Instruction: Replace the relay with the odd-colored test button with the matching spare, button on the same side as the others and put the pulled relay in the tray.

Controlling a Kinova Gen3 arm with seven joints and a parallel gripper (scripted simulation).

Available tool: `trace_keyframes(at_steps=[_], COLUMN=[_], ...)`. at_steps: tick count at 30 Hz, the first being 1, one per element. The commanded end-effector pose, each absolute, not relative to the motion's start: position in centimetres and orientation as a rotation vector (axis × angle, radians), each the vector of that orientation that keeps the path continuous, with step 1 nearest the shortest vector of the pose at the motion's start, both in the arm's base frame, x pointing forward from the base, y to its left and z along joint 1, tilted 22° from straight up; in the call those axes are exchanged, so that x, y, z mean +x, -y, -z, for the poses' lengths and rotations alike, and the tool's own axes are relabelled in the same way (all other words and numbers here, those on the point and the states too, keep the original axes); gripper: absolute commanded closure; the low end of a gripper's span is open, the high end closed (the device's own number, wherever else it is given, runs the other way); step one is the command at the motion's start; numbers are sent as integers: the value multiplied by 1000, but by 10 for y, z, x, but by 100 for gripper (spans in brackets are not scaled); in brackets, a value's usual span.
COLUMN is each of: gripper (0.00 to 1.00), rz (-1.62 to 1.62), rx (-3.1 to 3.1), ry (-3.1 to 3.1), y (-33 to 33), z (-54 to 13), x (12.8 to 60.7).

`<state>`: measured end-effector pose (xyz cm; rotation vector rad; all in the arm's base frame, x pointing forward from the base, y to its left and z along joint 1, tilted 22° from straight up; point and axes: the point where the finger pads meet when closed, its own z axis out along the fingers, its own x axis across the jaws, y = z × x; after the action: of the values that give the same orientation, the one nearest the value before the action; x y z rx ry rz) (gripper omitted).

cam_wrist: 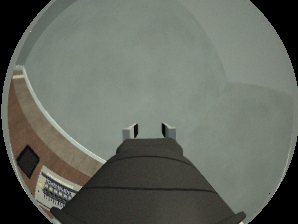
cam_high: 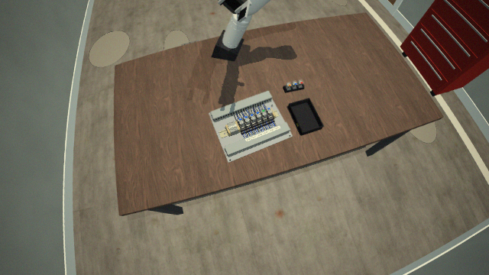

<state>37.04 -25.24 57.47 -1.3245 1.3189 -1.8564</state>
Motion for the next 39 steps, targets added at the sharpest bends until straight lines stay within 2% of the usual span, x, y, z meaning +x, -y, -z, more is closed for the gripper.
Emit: trace_keyframes(at_steps=[1, 39], gripper=[0, 0], rz=[1841, 1552], rx=[-1343, -1911], ry=[-1304, -978], y=[260, 263], z=[-579, -580], x=[367, 367])
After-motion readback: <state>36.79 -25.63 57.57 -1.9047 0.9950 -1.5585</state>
